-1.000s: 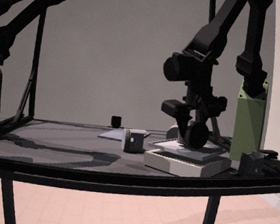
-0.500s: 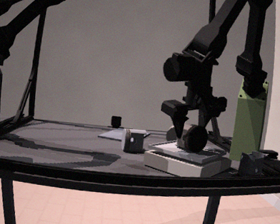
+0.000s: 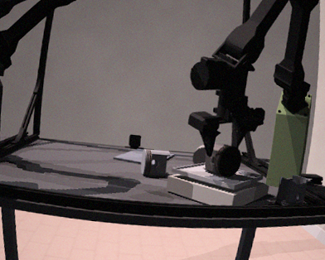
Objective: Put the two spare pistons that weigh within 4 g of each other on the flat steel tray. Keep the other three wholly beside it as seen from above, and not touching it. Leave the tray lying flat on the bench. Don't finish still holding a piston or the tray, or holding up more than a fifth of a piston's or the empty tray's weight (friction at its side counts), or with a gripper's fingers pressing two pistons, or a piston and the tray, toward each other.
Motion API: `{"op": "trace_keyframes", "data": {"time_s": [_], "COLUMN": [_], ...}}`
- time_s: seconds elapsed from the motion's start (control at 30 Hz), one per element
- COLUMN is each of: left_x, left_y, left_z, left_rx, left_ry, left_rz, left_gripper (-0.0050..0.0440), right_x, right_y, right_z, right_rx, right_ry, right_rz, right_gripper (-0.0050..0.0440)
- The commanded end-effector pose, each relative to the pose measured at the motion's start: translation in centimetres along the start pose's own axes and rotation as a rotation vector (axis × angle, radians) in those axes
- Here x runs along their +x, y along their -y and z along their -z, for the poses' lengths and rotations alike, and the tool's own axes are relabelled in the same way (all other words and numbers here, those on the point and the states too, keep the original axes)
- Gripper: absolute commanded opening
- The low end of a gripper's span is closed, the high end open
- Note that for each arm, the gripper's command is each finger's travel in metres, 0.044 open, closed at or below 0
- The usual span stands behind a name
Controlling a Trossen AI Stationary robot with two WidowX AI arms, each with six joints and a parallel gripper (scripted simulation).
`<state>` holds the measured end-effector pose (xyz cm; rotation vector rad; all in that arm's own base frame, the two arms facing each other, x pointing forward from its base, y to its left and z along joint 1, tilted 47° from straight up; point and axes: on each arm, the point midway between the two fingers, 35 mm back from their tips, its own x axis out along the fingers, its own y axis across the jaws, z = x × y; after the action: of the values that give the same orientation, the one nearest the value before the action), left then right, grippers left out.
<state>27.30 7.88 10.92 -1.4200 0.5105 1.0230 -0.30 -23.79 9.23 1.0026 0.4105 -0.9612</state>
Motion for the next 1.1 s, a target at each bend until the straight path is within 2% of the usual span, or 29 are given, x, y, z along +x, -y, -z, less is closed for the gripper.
{"op": "trace_keyframes", "data": {"time_s": [0.0,1.07], "left_x": [-0.6,-5.6], "left_y": [0.3,0.3], "left_z": [0.0,0.0], "left_rx": [-0.004,-0.002], "left_ry": [0.002,0.003], "left_rz": [0.011,0.012], "left_gripper": [0.0378,0.0378], "right_x": [0.0,0.0], "right_y": [-0.1,-0.1], "right_z": [0.0,0.0], "right_rx": [-0.001,-0.001], "right_ry": [0.0,0.0], "right_rz": [-0.005,-0.005], "right_gripper": [0.044,0.044]}}
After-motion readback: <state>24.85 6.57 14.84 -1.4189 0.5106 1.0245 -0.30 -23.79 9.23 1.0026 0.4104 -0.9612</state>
